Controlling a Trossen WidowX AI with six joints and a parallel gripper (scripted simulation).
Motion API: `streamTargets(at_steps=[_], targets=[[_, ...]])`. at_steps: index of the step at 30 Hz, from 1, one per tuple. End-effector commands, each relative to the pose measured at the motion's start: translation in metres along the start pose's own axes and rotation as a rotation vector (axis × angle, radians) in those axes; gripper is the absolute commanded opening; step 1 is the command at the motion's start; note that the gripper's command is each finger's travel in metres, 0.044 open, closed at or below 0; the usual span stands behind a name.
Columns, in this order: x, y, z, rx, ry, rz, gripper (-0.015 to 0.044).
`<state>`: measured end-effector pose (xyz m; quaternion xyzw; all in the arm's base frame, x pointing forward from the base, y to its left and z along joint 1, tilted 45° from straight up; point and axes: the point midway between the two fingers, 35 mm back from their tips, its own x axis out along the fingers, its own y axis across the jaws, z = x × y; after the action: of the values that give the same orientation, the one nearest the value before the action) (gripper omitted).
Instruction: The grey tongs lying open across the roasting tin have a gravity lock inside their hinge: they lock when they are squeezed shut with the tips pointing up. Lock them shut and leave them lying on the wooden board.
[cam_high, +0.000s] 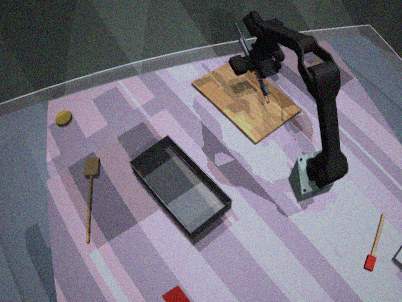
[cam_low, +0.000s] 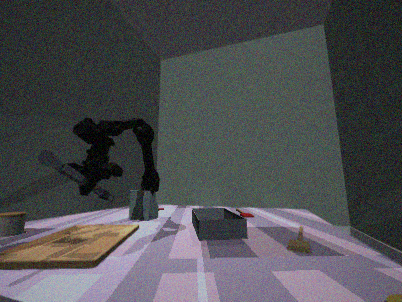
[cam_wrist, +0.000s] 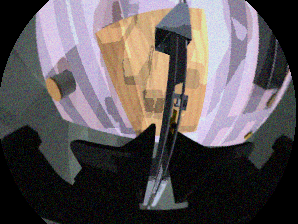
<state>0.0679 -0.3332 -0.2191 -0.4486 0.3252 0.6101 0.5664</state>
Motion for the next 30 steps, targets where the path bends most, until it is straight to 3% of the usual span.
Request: streamTargets(at_steps=[1, 30], targets=[[-0.003, 0.0, -0.003, -0.002, 0.072, 0.005, -0.015], [-0.008, 0.0, 0.008, -0.021, 0.443, 0.012, -0.015]])
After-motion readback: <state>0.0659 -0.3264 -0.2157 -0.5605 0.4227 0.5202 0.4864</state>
